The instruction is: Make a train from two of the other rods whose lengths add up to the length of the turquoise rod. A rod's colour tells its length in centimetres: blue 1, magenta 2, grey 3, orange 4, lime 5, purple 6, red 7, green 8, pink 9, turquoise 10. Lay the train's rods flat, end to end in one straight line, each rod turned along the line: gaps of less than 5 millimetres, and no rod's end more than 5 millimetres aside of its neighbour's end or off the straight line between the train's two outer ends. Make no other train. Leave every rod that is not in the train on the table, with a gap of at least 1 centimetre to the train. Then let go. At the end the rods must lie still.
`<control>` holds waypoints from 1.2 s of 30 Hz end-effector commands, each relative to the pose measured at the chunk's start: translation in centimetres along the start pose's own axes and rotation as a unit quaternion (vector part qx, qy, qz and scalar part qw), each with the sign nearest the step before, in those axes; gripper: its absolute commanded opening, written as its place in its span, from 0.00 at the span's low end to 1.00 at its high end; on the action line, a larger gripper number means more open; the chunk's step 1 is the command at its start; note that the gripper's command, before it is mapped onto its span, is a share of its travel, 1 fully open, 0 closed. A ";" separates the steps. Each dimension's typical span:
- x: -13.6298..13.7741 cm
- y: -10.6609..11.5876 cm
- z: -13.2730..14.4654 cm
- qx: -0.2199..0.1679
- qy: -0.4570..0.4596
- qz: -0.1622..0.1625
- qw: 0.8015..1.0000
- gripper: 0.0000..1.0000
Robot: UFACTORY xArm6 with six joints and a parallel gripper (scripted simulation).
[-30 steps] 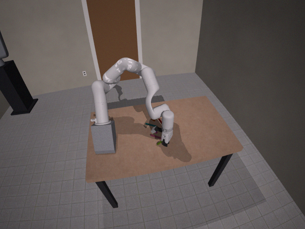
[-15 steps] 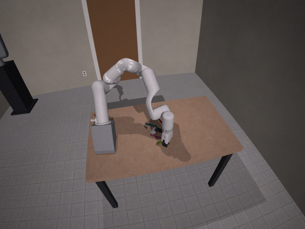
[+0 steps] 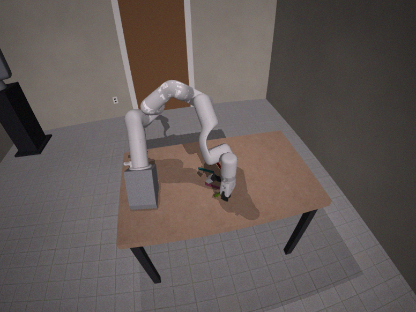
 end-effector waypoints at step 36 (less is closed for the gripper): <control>0.1 0.1 0.1 -0.002 0.000 0.001 1.000 0.04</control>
Point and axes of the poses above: the point where the finger pads meet when closed, its own y axis back along the fingers, its own x axis across the jaws, z = x × y, the point moved 6 cm from there along y, back along the fingers, and after that the axes turned 10 degrees about -y, right-handed, at the moved point
